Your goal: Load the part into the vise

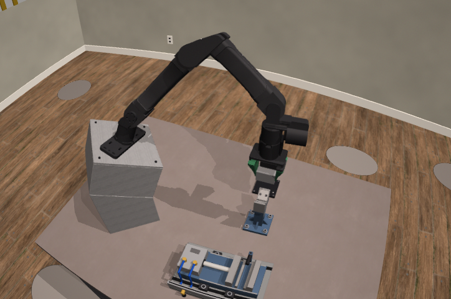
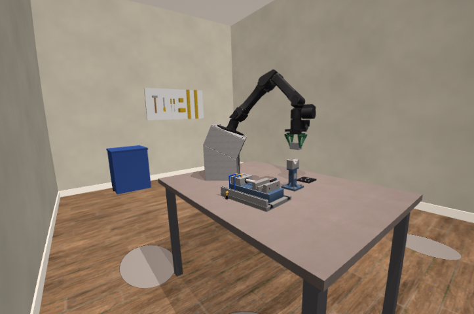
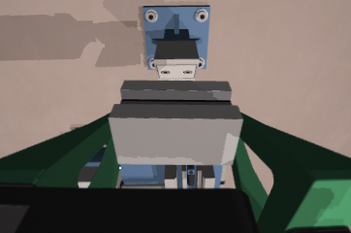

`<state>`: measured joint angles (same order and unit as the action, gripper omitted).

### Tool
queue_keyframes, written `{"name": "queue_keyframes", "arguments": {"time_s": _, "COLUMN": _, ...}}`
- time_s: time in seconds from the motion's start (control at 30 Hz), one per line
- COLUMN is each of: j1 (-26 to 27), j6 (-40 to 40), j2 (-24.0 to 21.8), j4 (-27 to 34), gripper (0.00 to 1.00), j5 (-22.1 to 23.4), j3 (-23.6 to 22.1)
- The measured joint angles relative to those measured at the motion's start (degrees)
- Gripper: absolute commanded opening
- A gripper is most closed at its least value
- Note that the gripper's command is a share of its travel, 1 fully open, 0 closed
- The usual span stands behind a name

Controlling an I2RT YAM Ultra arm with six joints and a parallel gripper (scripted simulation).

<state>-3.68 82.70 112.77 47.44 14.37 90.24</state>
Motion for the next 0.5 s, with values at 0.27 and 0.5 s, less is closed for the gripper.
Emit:
{"name": "queue_keyframes", "arguments": {"time_s": 0.27, "j1": 1.84, "j6": 1.97, "j2": 0.04, "j4": -0.2, "gripper": 0.0, "j5": 0.9, "j3": -0.9}}
{"name": "queue_keyframes", "arguments": {"time_s": 0.5, "j1": 2.82, "j6": 3.04, "j2": 0.0, "j4": -0.42, "gripper": 0.0, "j5": 1.25, "j3": -0.87}}
